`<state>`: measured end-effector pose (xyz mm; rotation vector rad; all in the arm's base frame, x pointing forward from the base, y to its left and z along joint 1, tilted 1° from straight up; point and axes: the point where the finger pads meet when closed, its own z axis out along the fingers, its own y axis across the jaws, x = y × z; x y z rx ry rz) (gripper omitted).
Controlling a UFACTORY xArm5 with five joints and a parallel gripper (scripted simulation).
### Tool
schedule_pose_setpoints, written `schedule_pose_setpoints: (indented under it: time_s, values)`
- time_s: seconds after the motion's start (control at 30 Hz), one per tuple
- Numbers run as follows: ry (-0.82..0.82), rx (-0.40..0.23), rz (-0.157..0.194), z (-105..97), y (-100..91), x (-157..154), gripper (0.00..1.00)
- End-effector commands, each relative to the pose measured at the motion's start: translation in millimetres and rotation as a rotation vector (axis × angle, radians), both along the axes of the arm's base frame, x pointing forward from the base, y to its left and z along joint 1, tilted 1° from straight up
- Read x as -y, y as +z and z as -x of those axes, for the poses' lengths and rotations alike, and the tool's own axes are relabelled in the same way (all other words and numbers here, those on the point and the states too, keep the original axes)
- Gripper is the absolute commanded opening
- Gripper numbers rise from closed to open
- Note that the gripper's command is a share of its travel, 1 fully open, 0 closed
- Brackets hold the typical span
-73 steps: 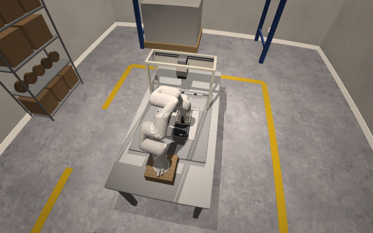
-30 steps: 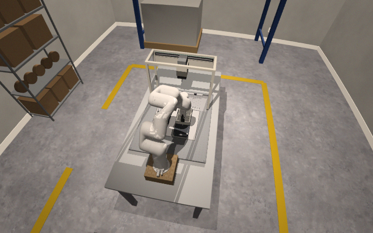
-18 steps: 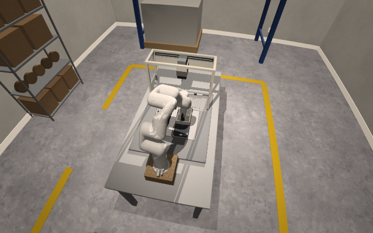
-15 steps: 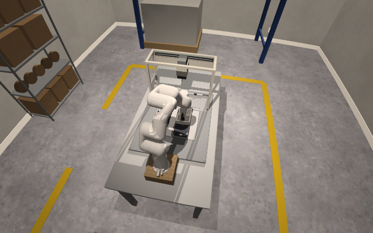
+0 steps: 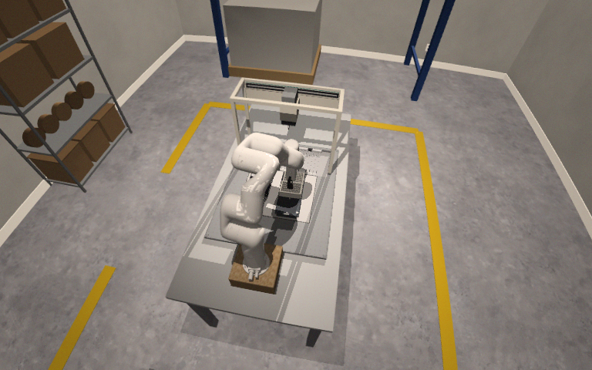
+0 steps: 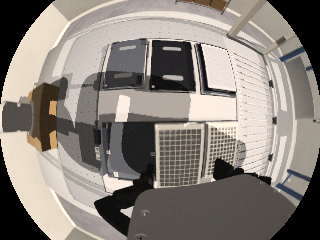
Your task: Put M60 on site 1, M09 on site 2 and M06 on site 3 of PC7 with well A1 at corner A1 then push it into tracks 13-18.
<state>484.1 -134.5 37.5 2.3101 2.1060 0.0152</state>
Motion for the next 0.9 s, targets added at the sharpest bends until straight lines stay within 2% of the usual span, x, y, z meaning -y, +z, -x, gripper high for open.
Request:
schedule_pose_setpoints:
  time_s: [0.0,0.87]
  values:
    - [0.0,0.007,-0.011,-1.1,9.8,0.4,1.0]
    - [0.0,0.007,-0.01,-0.3,46.5,0.6,1.0]
